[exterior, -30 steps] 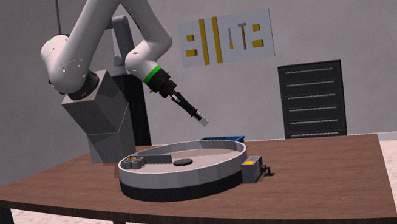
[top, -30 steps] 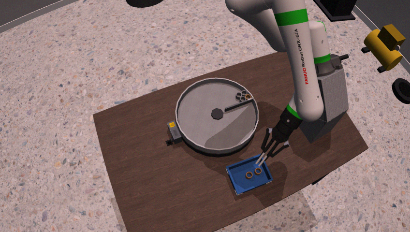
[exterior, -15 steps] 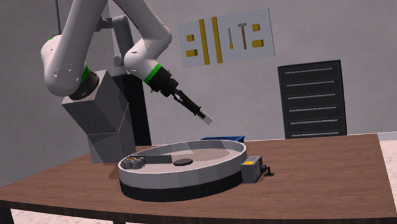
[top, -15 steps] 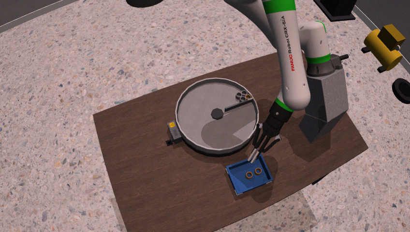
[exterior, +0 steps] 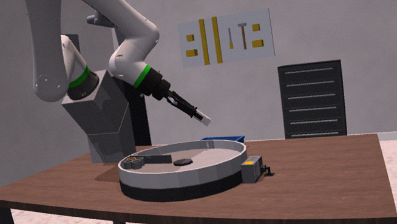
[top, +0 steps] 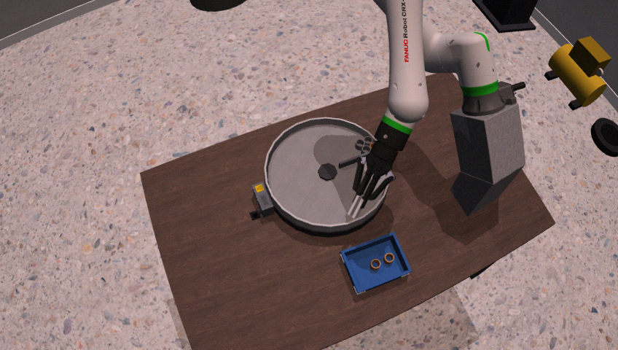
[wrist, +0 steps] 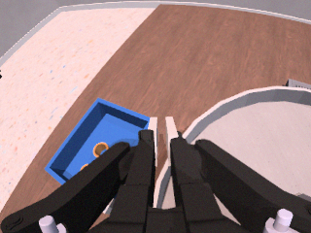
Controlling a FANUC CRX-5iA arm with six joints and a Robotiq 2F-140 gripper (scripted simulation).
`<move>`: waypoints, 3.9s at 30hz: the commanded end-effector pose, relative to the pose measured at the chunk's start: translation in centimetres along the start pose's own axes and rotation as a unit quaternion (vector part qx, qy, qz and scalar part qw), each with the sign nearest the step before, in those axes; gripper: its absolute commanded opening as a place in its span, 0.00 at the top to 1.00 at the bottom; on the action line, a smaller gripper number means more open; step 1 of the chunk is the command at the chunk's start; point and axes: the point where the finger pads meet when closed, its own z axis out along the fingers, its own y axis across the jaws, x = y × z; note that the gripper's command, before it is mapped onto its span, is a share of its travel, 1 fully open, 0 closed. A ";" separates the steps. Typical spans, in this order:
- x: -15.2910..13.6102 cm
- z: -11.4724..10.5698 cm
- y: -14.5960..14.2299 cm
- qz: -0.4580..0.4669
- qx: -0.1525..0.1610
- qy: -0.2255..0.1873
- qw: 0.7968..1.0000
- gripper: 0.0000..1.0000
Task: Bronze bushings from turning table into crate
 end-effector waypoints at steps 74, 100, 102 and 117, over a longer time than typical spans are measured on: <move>-17.6 -18.7 17.4 -0.093 -0.008 -0.063 0.994 0.94; -17.5 -18.6 17.3 -0.093 -0.008 -0.064 0.994 0.94; -17.5 -18.6 17.3 -0.093 -0.008 -0.064 0.994 0.94; -17.5 -18.6 17.3 -0.093 -0.008 -0.064 0.994 0.94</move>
